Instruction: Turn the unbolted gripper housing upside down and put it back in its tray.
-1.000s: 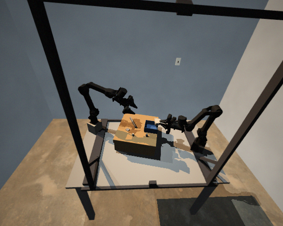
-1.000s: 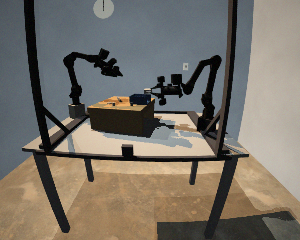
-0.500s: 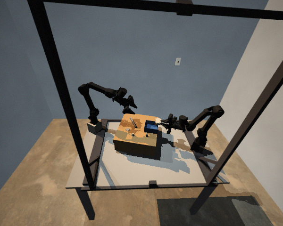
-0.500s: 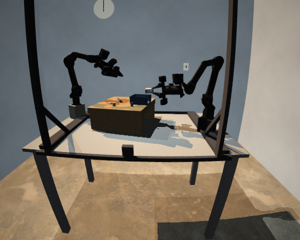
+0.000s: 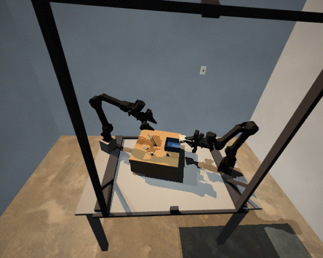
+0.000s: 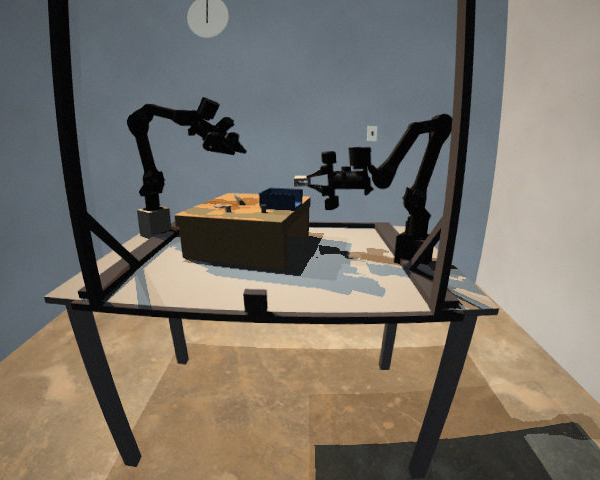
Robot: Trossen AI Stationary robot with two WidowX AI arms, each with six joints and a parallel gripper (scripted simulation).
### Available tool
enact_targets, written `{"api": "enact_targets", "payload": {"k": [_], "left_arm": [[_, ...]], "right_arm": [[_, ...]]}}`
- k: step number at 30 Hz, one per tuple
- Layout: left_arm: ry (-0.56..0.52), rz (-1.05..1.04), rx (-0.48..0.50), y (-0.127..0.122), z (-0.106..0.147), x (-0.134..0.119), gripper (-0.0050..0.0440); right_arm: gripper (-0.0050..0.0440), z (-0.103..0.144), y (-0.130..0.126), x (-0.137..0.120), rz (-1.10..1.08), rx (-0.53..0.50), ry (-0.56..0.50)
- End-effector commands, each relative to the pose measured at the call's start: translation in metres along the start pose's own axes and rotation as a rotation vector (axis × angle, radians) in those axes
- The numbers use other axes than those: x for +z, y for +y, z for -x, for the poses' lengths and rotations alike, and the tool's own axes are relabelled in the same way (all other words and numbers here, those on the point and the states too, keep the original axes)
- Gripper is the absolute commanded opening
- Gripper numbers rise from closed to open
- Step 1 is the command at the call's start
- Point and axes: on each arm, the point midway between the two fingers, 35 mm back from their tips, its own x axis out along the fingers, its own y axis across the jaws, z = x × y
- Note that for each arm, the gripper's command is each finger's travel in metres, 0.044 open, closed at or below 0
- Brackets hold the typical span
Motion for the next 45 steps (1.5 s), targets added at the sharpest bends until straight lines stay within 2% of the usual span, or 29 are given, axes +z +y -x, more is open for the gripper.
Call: {"api": "enact_targets", "payload": {"k": [1,45], "left_arm": [[-0.024,-0.005,-0.003,0.000,0.005,0.007,0.0435],[-0.024,-0.005,-0.003,0.000,0.005,0.007,0.0435]], "right_arm": [[0.0113,0.005,0.005,0.001,-0.006,0.014,-0.003],[0.0113,0.038,-0.002,0.011,-0.006,0.012,-0.003]]}}
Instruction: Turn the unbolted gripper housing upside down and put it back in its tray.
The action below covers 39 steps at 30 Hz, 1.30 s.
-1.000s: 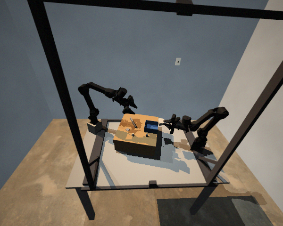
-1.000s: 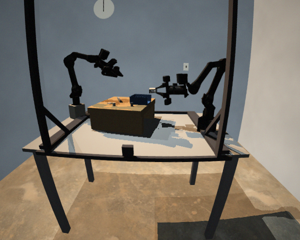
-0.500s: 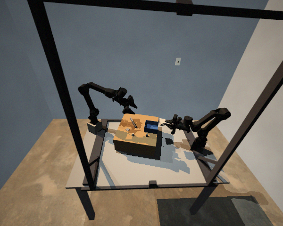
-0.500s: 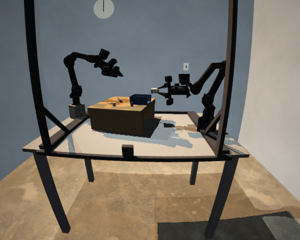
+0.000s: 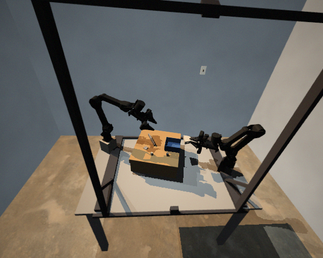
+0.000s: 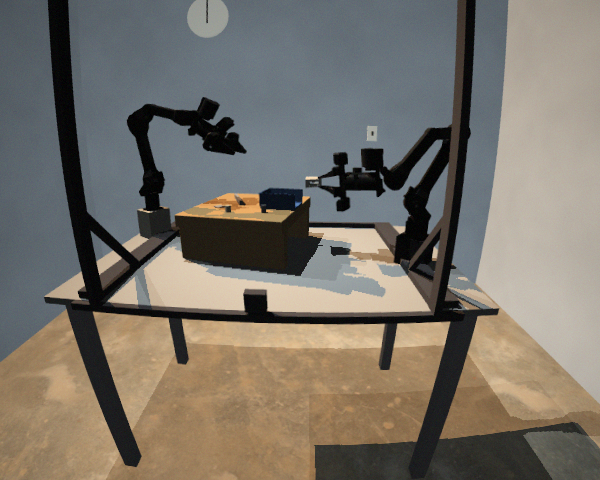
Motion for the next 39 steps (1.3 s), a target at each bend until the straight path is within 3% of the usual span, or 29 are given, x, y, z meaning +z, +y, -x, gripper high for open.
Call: {"api": "enact_targets", "payload": {"k": [1,39], "left_arm": [[-0.024,-0.005,-0.003,0.000,0.005,0.007,0.0435],[-0.024,-0.005,-0.003,0.000,0.005,0.007,0.0435]], "right_arm": [[0.0113,0.002,0.003,0.001,-0.008,0.010,-0.003],[0.0113,-0.013,-0.011,0.021,0.112,-0.095,-0.070]]}}
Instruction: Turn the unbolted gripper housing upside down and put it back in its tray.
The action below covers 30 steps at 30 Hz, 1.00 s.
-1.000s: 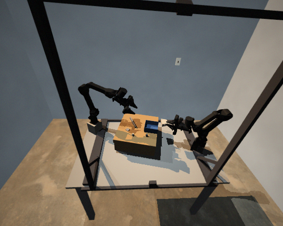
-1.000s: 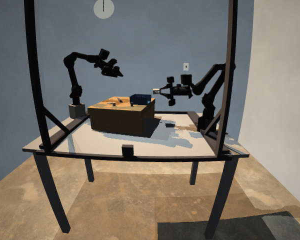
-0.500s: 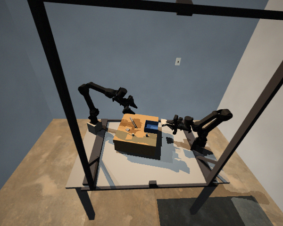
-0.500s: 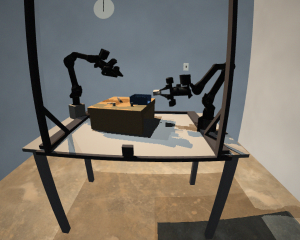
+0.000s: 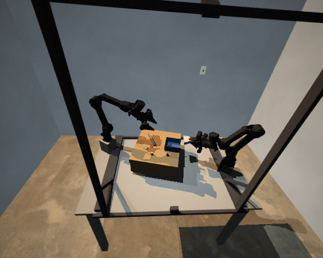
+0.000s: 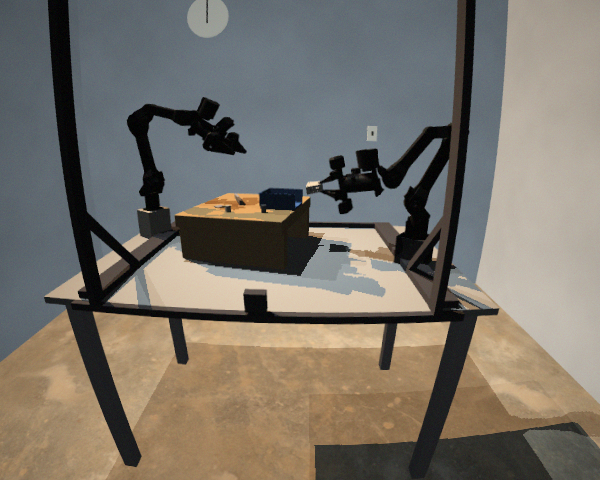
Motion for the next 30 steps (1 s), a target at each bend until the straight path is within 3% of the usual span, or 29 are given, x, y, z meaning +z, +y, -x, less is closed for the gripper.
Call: {"api": "enact_targets", "payload": {"k": [1,30], "left_arm": [[-0.024,-0.005,-0.003,0.000,0.005,0.007,0.0435],[-0.024,-0.005,-0.003,0.000,0.005,0.007,0.0435]], "right_arm": [[0.0113,-0.004,0.005,0.002,0.014,-0.001,-0.008],[0.0113,-0.020,-0.010,0.014,0.086,-0.134,-0.039]]}}
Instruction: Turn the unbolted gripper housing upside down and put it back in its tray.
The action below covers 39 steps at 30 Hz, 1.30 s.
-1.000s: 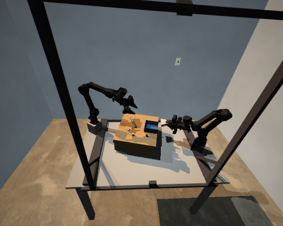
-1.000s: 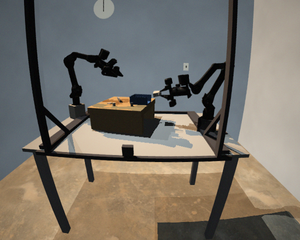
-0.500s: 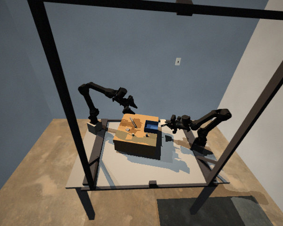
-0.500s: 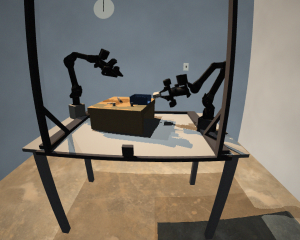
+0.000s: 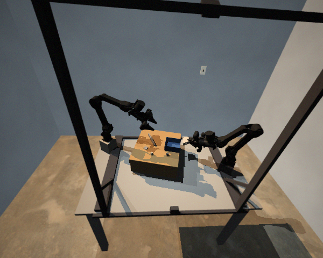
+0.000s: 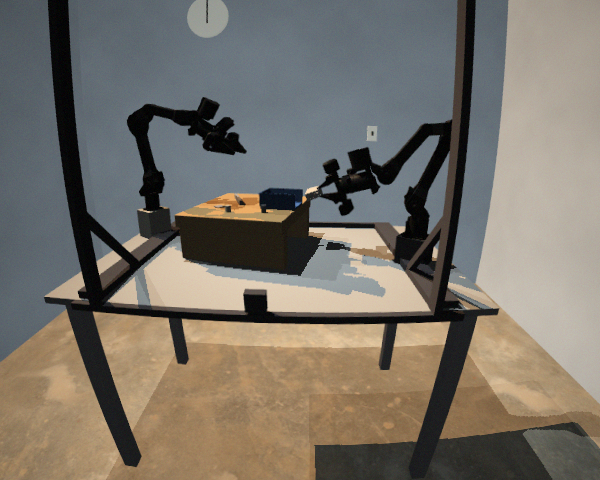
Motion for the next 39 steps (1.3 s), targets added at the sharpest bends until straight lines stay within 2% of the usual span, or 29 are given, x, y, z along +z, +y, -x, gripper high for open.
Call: {"api": "enact_targets", "payload": {"k": [1,39], "left_arm": [[-0.024,-0.005,-0.003,0.000,0.005,0.007,0.0435],[-0.024,-0.005,-0.003,0.000,0.005,0.007,0.0435]], "right_arm": [[0.0113,-0.004,0.005,0.002,0.008,-0.007,-0.004],[0.0113,-0.022,-0.017,0.014,0.076,-0.215,-0.018]]}}
